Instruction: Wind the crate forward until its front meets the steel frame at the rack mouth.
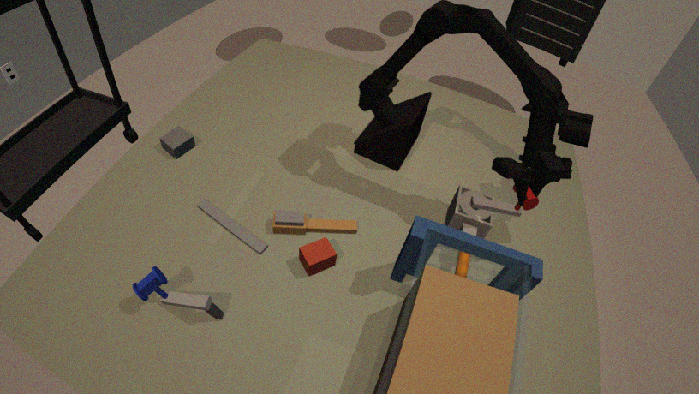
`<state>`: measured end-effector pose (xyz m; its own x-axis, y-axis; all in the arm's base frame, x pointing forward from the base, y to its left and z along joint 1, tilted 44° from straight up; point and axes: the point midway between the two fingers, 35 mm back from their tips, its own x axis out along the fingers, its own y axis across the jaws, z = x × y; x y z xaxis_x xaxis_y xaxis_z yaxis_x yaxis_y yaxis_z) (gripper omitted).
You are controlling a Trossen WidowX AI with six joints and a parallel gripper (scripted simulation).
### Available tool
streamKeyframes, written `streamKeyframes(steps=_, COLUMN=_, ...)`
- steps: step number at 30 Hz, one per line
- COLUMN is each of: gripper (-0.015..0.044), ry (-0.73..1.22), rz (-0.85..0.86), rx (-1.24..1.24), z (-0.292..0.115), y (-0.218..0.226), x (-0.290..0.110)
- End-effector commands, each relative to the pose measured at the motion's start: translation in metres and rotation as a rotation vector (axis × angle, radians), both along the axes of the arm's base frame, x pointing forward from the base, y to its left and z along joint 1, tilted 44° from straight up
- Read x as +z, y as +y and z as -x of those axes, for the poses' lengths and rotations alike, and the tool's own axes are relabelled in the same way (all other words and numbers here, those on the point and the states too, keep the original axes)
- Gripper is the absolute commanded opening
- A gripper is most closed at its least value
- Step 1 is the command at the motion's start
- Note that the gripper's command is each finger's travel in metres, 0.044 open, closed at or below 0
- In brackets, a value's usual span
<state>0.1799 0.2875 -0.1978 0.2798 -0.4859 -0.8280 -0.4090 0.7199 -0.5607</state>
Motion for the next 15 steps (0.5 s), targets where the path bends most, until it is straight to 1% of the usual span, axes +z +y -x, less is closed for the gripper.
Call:
streamKeyframes(steps=1, gripper=0.0000, ry=0.032, rz=0.011, rx=0.004, z=0.016, y=-0.003, x=0.001)
streamKeyframes(steps=15, gripper=0.0000, ry=0.033, rz=0.012, rx=0.004, z=0.029, y=-0.006, x=0.006)
